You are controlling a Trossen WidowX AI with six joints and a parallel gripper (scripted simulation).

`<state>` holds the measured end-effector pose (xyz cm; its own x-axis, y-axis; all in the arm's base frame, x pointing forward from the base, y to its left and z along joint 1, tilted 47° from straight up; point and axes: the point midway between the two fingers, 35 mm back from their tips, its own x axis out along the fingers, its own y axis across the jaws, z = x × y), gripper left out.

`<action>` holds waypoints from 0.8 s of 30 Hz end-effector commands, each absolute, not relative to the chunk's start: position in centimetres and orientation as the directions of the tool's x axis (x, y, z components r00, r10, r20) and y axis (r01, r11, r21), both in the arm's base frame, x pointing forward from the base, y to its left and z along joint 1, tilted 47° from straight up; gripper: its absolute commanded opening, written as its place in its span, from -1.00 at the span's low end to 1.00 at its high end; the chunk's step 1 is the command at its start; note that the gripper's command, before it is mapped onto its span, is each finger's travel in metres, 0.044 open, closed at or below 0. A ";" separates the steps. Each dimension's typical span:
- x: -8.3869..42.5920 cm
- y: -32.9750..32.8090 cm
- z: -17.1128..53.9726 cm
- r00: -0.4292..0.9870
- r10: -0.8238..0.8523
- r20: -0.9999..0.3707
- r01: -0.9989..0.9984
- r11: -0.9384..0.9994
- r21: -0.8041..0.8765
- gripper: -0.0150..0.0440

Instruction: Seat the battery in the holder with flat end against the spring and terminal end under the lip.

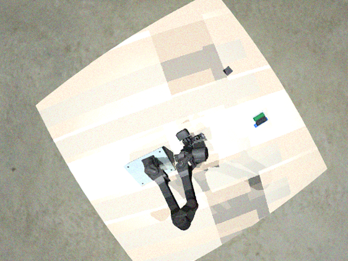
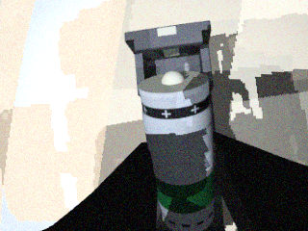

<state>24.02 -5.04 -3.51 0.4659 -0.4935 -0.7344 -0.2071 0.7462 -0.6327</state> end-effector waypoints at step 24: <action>24.5 -5.2 -4.5 0.322 -0.531 -0.784 -0.196 0.772 -0.604 -0.22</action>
